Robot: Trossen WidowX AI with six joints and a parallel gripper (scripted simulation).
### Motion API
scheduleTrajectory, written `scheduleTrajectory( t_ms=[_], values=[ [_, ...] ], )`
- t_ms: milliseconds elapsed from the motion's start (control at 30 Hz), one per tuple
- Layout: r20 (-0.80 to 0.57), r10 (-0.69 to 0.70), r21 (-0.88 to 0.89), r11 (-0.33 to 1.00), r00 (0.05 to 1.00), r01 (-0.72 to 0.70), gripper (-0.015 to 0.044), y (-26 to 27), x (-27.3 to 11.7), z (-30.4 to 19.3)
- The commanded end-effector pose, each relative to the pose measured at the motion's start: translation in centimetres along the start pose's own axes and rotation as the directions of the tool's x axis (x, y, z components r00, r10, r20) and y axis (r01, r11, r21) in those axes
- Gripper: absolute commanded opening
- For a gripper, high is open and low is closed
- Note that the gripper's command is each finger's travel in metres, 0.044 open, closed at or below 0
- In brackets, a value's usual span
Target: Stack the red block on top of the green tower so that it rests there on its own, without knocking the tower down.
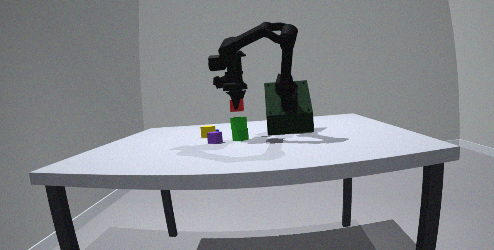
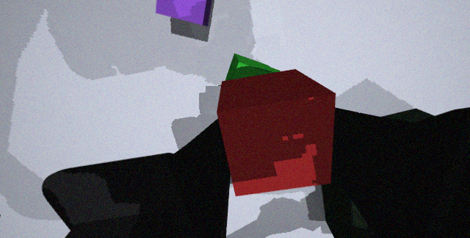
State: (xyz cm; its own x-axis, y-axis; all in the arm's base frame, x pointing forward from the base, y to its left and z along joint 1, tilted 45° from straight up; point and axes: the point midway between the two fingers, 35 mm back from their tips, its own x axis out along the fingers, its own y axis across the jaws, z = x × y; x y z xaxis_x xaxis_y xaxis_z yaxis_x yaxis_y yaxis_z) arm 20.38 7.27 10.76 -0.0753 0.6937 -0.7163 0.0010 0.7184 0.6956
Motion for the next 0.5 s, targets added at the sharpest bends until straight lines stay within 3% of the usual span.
scheduleTrajectory(
  t_ms=[0,467],
  values=[
    [-0.003,0.005,0.002,1.0,1.0,-0.005,0.0,0.1,1.3,-0.2],
    [-0.004,0.006,0.002,1.0,1.0,-0.006,0.0,0.2,2.4,-0.2]
  ],
)
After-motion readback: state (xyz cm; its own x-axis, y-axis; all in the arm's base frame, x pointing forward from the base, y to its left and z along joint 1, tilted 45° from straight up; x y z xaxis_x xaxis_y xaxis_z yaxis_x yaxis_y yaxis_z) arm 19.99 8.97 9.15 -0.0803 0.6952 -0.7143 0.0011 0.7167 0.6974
